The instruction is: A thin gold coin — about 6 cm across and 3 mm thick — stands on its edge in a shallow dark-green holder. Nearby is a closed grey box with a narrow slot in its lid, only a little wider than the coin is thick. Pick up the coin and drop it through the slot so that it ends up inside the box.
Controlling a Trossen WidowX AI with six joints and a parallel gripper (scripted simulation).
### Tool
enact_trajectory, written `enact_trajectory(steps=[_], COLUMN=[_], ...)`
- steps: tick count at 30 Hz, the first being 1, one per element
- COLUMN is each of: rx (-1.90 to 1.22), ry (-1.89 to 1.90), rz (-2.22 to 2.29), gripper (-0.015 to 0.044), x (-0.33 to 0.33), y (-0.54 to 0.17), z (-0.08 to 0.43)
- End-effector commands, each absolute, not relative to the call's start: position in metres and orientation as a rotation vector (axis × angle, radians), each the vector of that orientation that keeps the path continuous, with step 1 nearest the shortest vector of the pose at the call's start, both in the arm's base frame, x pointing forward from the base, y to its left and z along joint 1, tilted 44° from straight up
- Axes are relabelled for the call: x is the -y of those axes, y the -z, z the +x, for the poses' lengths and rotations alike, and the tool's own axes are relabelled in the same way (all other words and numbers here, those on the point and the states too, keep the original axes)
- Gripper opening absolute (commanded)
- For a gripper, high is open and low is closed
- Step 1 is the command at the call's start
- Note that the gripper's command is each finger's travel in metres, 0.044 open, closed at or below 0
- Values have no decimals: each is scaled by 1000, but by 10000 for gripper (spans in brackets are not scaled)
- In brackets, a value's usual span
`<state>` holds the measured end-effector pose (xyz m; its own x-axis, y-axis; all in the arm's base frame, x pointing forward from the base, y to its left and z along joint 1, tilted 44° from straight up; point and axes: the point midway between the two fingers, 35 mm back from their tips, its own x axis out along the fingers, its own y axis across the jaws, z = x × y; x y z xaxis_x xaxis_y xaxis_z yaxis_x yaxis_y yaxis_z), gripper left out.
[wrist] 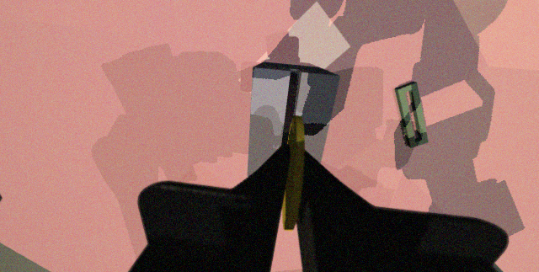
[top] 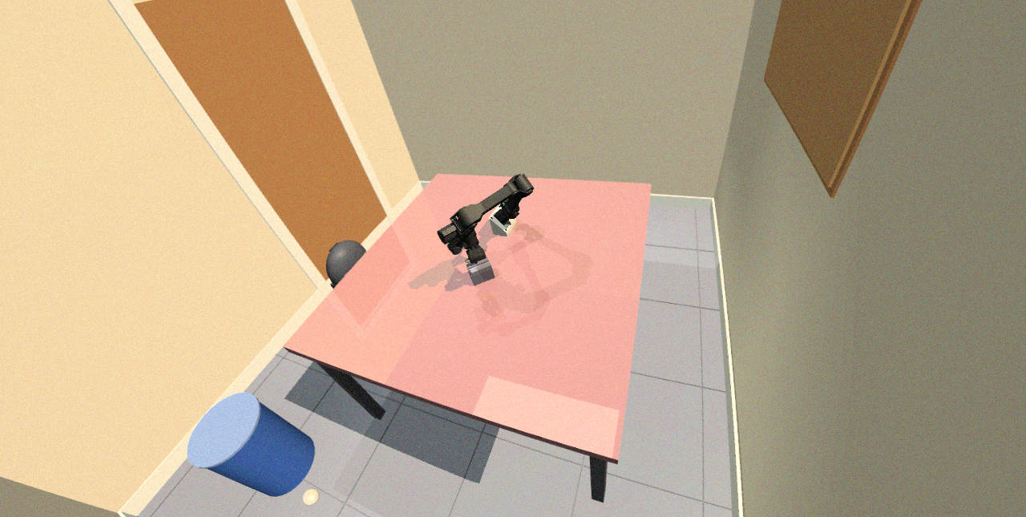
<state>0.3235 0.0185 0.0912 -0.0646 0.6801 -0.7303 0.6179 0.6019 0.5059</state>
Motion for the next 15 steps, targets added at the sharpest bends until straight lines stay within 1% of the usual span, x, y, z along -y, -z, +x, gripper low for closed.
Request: enact_trajectory(steps=[1,15], rx=[-1749,-1751], ry=[-74,-67], rz=[1072,1078], gripper=[0,0], x=[-21,-20], y=[-94,-91], z=[324,321])
